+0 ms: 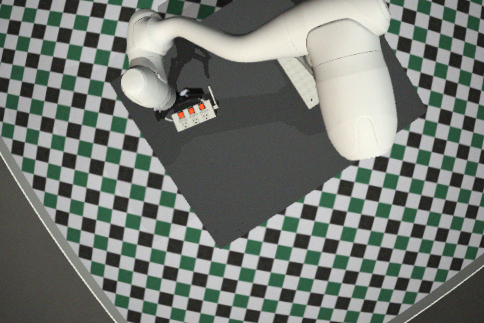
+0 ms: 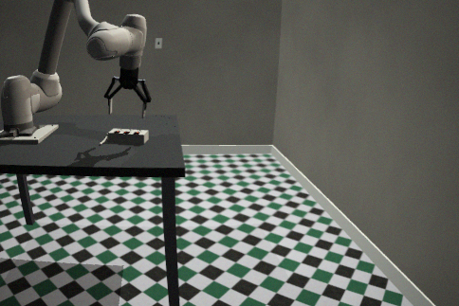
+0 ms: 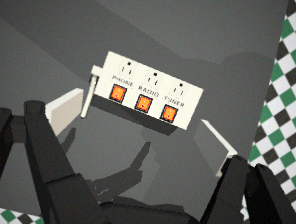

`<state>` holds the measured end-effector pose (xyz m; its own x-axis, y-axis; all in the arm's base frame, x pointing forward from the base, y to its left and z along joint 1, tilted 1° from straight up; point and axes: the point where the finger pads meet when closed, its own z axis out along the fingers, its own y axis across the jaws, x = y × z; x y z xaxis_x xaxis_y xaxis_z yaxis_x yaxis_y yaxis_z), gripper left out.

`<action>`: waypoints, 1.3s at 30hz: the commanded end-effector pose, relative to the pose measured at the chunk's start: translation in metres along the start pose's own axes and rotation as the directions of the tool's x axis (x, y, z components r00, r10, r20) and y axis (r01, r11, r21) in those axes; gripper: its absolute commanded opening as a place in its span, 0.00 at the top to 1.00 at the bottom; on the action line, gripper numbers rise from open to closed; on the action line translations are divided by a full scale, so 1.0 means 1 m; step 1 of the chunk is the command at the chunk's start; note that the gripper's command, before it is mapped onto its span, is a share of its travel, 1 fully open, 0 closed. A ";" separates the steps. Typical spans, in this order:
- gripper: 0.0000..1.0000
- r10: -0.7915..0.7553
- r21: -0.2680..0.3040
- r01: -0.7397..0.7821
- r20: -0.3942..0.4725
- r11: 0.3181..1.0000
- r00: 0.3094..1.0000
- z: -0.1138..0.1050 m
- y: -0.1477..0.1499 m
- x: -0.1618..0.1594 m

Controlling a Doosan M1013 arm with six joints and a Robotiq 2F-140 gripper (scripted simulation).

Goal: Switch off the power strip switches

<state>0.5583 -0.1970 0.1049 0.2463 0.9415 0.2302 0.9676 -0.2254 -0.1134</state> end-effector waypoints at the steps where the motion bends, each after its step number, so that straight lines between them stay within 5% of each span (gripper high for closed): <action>1: 0.00 0.000 0.000 0.000 0.000 1.000 1.000 0.000 0.000 0.000; 39: 0.00 -0.006 -0.005 0.006 0.017 1.000 1.000 -0.003 -0.002 0.001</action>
<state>0.5582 -0.1969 0.1051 0.2457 0.9419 0.2291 0.9678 -0.2250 -0.1129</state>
